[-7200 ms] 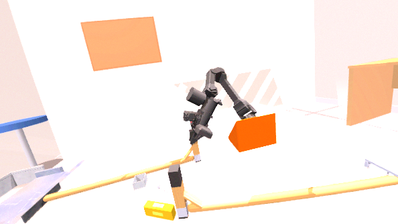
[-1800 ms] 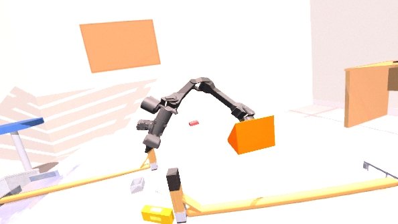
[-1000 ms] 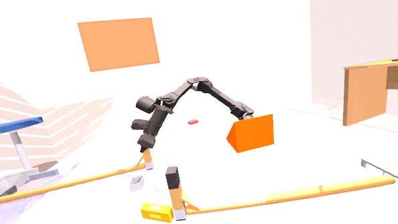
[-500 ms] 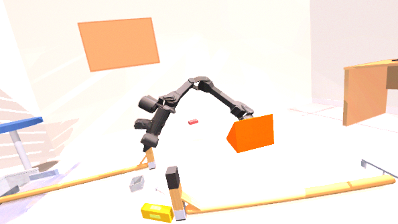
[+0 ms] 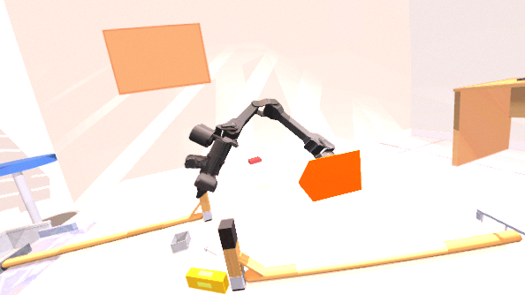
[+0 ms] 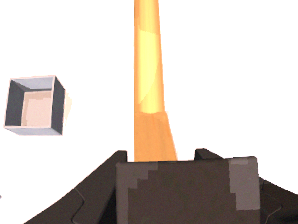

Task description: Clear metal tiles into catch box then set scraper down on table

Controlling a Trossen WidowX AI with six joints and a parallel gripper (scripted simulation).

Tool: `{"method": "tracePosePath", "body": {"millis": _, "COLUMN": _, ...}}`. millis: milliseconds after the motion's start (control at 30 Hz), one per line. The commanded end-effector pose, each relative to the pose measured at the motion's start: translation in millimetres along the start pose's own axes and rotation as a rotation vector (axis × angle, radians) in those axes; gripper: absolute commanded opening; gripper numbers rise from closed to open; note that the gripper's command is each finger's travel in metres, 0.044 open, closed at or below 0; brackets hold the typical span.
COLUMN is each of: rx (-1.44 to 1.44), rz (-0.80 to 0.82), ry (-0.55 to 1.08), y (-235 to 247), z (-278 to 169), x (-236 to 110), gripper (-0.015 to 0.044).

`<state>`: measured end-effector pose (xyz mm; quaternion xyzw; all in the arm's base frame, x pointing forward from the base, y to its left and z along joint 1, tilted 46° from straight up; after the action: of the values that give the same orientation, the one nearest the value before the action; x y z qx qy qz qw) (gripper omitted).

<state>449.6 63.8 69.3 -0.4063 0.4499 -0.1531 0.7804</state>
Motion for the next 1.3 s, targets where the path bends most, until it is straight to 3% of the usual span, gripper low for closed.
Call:
{"method": "tracePosePath", "body": {"millis": 0, "rx": 0.008, "rz": -0.006, "ry": -0.017, "y": 0, "z": 0, "x": -11, "gripper": 0.0}}
{"method": "tracePosePath", "body": {"millis": 1267, "rx": 0.007, "rz": -0.002, "ry": -0.019, "y": 8, "z": -44, "x": -50, "gripper": 0.0}}
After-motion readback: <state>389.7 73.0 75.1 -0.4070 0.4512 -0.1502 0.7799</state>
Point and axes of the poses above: the point midway between the two fingers, 35 mm back from their tips, its own x axis out along the fingers, its own y axis across the jaws, z = x × y, the point moved 8 cm from there along -x, back along the fingers, and after that the axes turned 11 degrees about -x, right-handed, at the moved point
